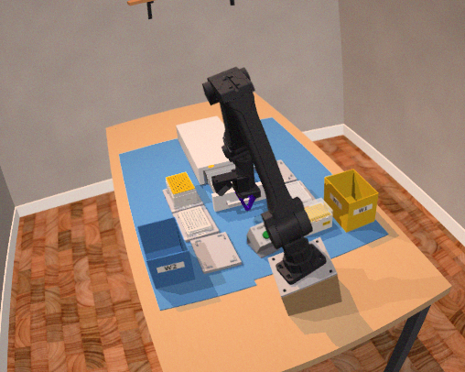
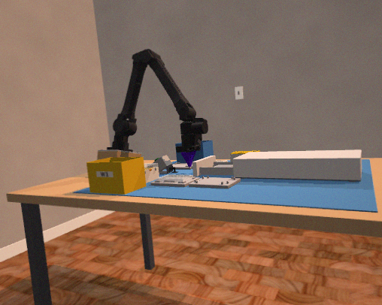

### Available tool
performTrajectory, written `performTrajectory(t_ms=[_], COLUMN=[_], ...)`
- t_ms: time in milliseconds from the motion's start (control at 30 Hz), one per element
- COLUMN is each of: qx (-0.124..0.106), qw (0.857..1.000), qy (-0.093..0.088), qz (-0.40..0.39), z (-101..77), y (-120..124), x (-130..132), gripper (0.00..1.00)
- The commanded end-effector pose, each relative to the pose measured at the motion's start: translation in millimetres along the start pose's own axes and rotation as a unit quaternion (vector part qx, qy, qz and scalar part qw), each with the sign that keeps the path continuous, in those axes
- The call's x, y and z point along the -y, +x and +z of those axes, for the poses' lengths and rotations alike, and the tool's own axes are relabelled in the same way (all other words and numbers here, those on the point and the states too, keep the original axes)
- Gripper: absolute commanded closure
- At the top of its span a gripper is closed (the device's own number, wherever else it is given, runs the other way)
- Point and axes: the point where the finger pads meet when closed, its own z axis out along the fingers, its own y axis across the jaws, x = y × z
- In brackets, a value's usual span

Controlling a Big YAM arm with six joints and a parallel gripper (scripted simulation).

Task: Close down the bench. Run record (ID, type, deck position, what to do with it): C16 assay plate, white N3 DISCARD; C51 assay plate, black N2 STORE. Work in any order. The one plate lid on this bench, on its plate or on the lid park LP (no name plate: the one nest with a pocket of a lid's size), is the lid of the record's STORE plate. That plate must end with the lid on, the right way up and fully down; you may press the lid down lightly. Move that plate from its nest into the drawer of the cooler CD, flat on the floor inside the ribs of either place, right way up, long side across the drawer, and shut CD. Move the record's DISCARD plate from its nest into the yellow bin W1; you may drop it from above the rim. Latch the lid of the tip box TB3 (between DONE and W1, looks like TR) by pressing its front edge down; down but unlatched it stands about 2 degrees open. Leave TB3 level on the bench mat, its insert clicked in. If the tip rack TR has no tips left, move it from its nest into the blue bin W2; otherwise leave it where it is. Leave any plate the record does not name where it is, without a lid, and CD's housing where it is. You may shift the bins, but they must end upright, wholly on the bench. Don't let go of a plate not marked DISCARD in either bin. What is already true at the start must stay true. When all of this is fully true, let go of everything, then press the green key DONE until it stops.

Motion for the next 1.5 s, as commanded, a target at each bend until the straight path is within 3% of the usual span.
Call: performTrajectory(t_ms=[0,967,1267,1300,1367,1467], qx=[0.0,0.0,0.0,0.0,0.0,0.0], qw=[1.0,1.0,1.0,1.0,1.0,1.0], qy=[0.016,0.016,0.012,0.03,0.014,0.012], qz=[-0.002,-0.002,0.001,-0.004,0.0,0.001], z=[-9.1,-9.1,-6.7,-19.9,-8.5,-6.7], y=[-1,-1,-1,-4,-2,-2], x=[14,14,28,36,33,36], gripper=[1.0,1.0,1.0,1.0,1.0,1.0])
